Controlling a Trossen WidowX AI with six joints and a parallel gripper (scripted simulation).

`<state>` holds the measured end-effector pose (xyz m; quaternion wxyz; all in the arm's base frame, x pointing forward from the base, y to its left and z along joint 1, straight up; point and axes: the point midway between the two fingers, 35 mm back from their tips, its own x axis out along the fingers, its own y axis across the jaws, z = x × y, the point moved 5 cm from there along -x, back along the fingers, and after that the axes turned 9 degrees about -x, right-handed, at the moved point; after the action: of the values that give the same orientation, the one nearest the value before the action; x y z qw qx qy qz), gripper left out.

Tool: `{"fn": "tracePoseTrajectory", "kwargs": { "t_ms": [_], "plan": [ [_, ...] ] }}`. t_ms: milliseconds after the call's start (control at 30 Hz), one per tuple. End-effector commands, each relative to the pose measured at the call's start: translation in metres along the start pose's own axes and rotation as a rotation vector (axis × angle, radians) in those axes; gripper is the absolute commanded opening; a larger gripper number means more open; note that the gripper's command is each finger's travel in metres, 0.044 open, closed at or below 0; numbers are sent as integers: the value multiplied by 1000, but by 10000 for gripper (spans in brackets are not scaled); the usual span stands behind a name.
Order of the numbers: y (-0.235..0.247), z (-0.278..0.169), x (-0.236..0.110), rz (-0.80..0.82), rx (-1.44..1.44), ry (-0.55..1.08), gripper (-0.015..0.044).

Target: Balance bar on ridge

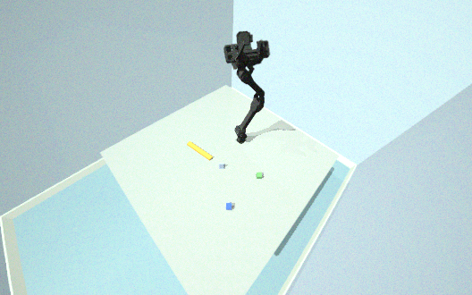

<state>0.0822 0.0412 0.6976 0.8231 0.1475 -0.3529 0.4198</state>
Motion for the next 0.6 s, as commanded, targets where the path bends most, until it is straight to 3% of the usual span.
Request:
{"fn": "tracePoseTrajectory", "kwargs": {
  "t_ms": [0, 300, 567],
  "plan": [
    [-63, -19, -3, -167, 88, 7, 315],
    [-164, -62, -31, -499, 210, 36, 315],
    [-223, -96, -60, -732, 286, 82, 315]
  ]
}}
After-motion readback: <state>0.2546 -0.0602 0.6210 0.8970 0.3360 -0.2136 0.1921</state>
